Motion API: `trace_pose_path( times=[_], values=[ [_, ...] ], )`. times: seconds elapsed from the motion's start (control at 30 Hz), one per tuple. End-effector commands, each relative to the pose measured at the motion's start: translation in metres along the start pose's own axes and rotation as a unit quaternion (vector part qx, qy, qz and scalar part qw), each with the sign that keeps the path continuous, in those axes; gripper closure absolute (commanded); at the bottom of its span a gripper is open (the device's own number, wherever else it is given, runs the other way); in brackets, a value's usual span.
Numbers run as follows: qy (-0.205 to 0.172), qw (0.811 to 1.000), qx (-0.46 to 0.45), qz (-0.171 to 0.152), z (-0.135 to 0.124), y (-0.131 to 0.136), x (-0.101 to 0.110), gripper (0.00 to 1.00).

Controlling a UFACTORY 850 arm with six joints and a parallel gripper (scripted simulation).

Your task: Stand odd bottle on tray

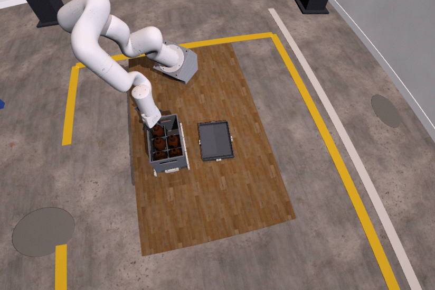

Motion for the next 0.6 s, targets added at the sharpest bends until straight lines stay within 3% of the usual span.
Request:
trace_pose_path(
  times=[0.0, 0.57],
  values=[
    [0.001, 1.0, 0.0, -0.001, 0.0, -0.001, 0.011, 0.35],
    [0.001, 1.0, 0.0, -0.001, -0.001, -0.001, 0.059, 0.35]
  ],
)
Point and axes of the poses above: the point where the finger pads meet when closed, its own x axis back along the fingers, its own y axis across the jaws, z = x × y, the point moved 8 cm from there along x, back along the fingers, and after that the axes turned 9 degrees about -x, right-handed, at the moved point
